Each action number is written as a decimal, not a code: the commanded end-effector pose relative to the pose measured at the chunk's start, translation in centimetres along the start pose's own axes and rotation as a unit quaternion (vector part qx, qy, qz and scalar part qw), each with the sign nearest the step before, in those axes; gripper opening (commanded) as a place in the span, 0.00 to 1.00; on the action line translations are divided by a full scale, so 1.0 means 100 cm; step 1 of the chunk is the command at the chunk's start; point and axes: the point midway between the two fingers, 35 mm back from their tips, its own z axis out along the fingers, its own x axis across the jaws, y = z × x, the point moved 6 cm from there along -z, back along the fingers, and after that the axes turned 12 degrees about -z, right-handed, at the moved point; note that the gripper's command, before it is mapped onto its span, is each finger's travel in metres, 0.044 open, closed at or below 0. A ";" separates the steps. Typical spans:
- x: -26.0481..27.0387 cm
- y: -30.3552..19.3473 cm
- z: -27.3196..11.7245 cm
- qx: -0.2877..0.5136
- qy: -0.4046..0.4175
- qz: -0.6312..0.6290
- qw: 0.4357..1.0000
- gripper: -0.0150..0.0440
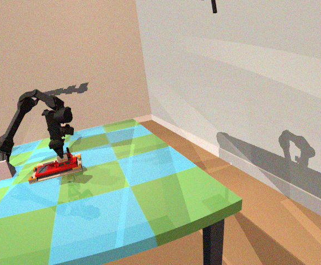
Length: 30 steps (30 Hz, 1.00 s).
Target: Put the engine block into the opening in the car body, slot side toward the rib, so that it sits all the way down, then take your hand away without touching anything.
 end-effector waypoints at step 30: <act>0.000 0.000 0.007 -0.002 0.001 -0.002 1.000 0.52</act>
